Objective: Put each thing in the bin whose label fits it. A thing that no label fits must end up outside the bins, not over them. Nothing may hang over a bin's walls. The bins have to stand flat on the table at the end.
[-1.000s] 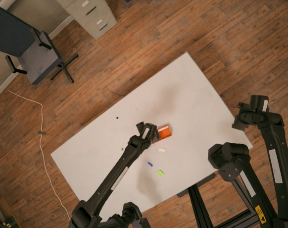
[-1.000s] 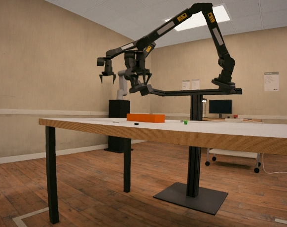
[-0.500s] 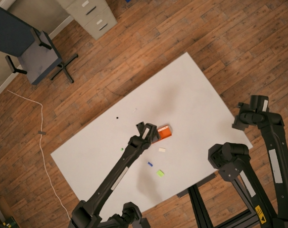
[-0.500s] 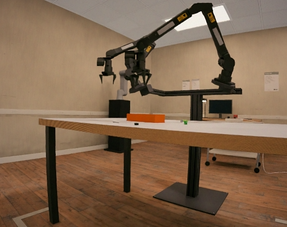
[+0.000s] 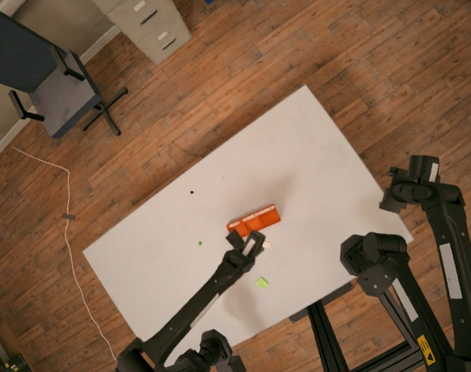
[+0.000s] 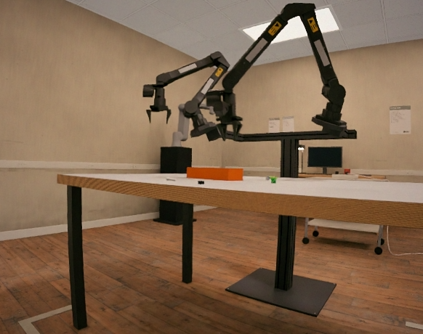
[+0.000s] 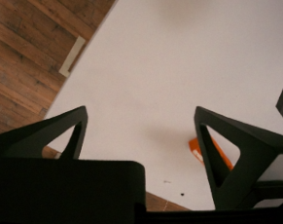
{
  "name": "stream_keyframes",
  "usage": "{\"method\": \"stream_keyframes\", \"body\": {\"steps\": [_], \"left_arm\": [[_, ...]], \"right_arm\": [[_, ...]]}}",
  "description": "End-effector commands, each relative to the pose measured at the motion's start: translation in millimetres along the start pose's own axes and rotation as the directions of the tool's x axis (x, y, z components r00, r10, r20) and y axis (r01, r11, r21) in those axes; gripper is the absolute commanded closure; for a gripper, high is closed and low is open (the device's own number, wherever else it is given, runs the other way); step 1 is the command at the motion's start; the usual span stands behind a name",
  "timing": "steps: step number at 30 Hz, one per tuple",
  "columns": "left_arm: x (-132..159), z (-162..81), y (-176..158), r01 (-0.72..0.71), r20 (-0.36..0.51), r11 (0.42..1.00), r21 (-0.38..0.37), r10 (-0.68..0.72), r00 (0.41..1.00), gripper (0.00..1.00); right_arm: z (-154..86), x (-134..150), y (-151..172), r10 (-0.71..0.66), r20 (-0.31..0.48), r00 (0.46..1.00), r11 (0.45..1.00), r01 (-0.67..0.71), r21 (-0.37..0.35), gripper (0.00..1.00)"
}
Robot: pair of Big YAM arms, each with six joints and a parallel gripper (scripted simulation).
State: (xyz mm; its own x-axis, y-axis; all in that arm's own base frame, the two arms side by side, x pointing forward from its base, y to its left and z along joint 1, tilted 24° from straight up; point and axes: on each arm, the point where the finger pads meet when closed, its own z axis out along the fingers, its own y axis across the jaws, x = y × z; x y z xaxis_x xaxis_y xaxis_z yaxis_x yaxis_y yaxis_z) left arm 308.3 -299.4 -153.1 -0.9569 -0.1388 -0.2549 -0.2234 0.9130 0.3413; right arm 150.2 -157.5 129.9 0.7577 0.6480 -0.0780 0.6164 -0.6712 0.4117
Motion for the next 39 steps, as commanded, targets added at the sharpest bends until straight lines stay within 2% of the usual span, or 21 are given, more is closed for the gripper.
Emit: {"method": "stream_keyframes", "body": {"steps": [1,8,10,15,17,32,37,39], "left_arm": [[0.2,-18.1,-8.0,0.081,0.031,0.994,0.07,-0.083,0.996,0.47],[46.3,6.8,20.5,0.081,0.024,0.994,0.07,-0.082,0.996,0.47],[67.1,27.9,34.8,0.068,0.015,0.997,0.035,-0.068,0.998,0.47],[98.9,44.3,56.5,0.068,0.015,0.997,0.035,-0.068,0.998,0.47],[98.9,44.3,56.5,0.068,0.015,0.997,0.035,-0.068,0.998,0.47],[193.7,93.1,121.5,0.069,0.015,0.997,0.032,-0.07,0.997,0.47],[207.4,99.9,130.2,0.069,0.015,0.997,0.032,-0.07,0.997,0.47],[207.3,98.9,119.3,0.074,0.016,0.996,0.048,-0.075,0.997,0.47]], "right_arm": [[-2.5,-2.5,-2.0,0.01,0.003,1.0,1.0,-0.01,0.007,0.0],[-2.5,-2.5,-2.0,0.01,0.003,1.0,1.0,-0.01,0.007,0.0],[-2.5,-2.5,-2.0,0.01,0.003,1.0,1.0,-0.01,0.007,0.0],[-2.5,-2.5,-2.0,0.01,0.003,1.0,1.0,-0.01,0.007,0.0],[-2.5,-2.5,-2.0,0.01,0.003,1.0,1.0,-0.01,0.007,0.0],[-2.5,-2.5,-2.0,0.01,0.003,1.0,1.0,-0.01,0.007,0.0],[-2.5,-2.5,-2.0,0.01,0.003,1.0,1.0,-0.01,0.007,0.0],[-2.5,-2.5,-2.0,0.01,0.003,1.0,1.0,-0.01,0.007,0.0]]}}
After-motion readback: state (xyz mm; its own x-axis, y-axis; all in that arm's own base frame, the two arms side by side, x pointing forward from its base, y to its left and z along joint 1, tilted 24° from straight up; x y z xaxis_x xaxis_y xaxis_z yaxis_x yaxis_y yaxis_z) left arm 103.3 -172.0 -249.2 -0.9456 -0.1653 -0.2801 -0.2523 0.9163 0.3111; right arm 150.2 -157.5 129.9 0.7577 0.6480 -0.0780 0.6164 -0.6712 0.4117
